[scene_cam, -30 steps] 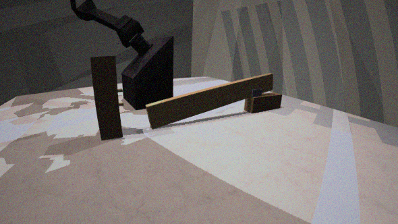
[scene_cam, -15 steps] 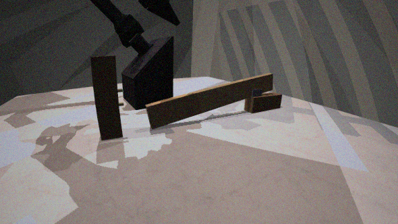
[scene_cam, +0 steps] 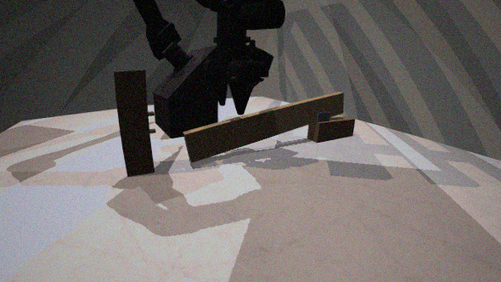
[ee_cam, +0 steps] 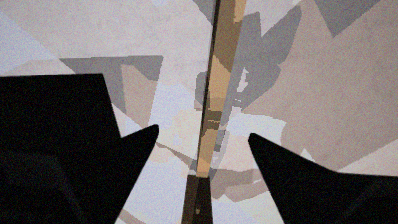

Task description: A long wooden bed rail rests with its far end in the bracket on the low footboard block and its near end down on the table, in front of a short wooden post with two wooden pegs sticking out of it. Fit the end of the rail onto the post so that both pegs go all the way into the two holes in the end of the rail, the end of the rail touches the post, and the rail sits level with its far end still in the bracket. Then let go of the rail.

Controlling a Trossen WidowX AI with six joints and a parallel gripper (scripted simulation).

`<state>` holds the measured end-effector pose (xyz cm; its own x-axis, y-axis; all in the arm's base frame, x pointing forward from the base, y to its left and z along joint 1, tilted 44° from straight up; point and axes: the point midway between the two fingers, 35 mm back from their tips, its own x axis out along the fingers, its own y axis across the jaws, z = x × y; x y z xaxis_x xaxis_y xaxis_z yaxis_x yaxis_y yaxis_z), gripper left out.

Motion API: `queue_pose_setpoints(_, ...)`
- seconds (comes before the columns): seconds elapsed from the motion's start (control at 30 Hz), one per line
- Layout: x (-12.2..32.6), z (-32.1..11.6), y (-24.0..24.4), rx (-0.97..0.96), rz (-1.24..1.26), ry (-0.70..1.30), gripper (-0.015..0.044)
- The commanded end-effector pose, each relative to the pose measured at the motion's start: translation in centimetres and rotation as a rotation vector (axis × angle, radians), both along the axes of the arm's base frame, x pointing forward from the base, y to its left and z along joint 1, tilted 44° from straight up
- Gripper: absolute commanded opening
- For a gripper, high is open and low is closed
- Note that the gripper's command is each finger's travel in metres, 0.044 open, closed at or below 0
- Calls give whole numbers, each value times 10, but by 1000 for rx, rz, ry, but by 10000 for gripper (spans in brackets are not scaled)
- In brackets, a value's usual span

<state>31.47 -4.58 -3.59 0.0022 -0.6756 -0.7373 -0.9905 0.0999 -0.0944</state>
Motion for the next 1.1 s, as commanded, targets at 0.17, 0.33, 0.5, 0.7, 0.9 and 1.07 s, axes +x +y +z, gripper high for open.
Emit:
queue_pose_setpoints(0.17,6,-4,1,-27,20,-7,440)
queue_pose_setpoints(0.33,7,-10,-5,-27,20,-7,440)
queue_pose_setpoints(0.5,8,-16,-10,-26,20,-7,440)
queue_pose_setpoints(0.7,8,-23,-17,-26,20,-7,440)
queue_pose_setpoints(0.9,9,-30,-24,-27,20,-7,440)
queue_pose_setpoints(1.07,9,-36,-29,-27,20,-7,440)
